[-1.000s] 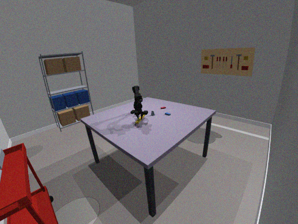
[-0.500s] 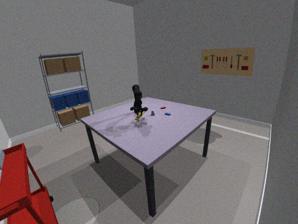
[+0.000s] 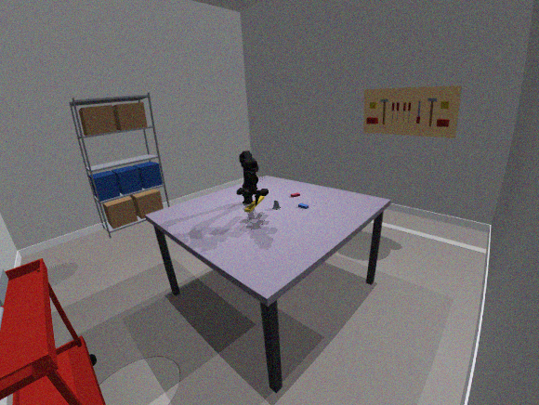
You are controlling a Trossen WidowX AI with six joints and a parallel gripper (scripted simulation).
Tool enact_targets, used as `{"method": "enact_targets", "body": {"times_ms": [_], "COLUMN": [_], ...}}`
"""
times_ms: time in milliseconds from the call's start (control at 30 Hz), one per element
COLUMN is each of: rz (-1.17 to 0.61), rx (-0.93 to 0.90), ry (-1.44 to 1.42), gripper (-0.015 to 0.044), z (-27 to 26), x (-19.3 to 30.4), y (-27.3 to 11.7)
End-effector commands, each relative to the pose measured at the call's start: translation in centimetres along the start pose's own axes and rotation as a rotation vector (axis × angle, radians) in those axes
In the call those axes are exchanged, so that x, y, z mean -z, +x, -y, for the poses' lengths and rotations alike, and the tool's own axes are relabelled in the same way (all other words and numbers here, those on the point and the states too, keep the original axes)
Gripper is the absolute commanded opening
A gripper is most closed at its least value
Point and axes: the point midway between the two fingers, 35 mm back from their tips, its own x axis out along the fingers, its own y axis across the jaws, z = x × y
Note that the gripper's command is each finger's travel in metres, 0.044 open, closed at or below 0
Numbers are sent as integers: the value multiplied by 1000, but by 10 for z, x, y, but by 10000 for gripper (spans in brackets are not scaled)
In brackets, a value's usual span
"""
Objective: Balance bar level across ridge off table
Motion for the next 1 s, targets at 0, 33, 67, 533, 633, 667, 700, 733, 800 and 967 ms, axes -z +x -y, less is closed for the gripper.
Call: {"method": "enact_targets", "body": {"times_ms": [0,33,67,533,633,667,700,733,800,967], "rz": [-2,-2,-2,-7,-8,-9,-9,-9,-10,-12], "rx": [-4,-4,-4,-7,-7,-7,-7,-7,-8,-8], "ry": [16,21,27,106,124,130,136,141,153,183], "gripper": [0,0,0,0,0,0,0,0,0,0], "z": [-10,-12,-15,-43,-48,-49,-51,-52,-55,-60], "x": [13,16,19,67,78,81,85,89,96,115], "y": [-3,-3,-3,-6,-6,-6,-7,-7,-7,-7]}}
